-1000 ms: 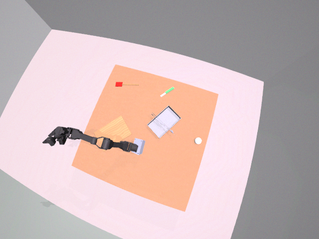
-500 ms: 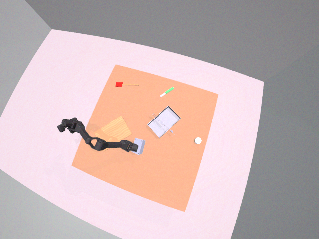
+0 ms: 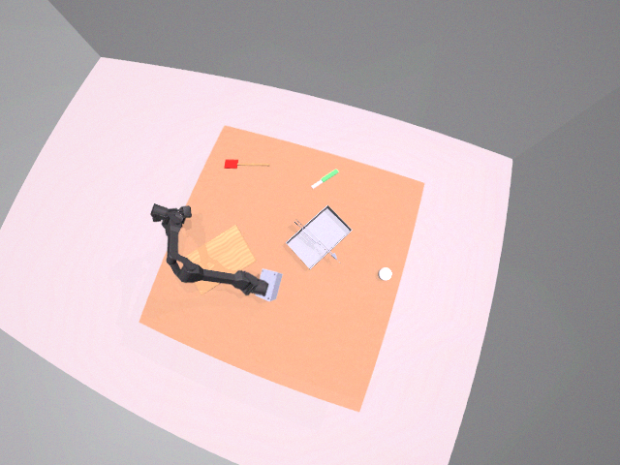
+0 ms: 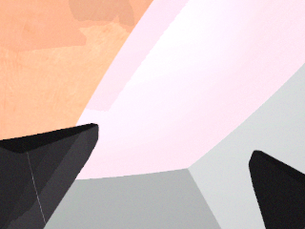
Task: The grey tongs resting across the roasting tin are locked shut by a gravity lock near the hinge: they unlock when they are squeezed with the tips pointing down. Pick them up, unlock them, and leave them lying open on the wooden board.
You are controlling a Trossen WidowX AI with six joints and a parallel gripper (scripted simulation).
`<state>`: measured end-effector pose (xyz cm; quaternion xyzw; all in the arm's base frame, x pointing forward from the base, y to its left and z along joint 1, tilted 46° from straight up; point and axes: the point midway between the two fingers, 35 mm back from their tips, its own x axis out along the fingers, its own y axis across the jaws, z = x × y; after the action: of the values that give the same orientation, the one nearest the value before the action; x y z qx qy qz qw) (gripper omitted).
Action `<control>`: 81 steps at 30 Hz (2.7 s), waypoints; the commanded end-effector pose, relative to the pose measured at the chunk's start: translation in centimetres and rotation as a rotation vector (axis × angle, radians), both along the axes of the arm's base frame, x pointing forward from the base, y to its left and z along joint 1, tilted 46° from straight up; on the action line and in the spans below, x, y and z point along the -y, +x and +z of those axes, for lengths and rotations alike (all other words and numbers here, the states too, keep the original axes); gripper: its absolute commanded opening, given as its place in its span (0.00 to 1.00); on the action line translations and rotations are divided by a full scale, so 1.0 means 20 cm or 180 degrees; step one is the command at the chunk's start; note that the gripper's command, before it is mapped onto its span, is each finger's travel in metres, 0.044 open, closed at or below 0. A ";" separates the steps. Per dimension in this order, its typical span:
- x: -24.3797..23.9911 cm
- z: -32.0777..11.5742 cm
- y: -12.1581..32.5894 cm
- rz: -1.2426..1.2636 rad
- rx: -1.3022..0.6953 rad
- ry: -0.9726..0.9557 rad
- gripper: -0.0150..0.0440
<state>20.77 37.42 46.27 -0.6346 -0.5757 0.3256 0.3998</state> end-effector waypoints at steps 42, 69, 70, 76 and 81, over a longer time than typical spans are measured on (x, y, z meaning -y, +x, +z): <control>2.18 -2.69 0.87 -0.2874 -0.6533 -0.1091 1.00; 2.23 -2.91 0.58 -0.2614 -0.7490 -0.0790 1.00; 2.23 -2.91 0.58 -0.2614 -0.7490 -0.0790 1.00; 2.19 -2.95 0.58 -0.2615 -0.7490 -0.0789 1.00; 2.16 -2.98 0.58 -0.2614 -0.7490 -0.0789 1.00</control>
<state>32.65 -6.41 -12.82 -0.1308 0.4029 0.5965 0.6818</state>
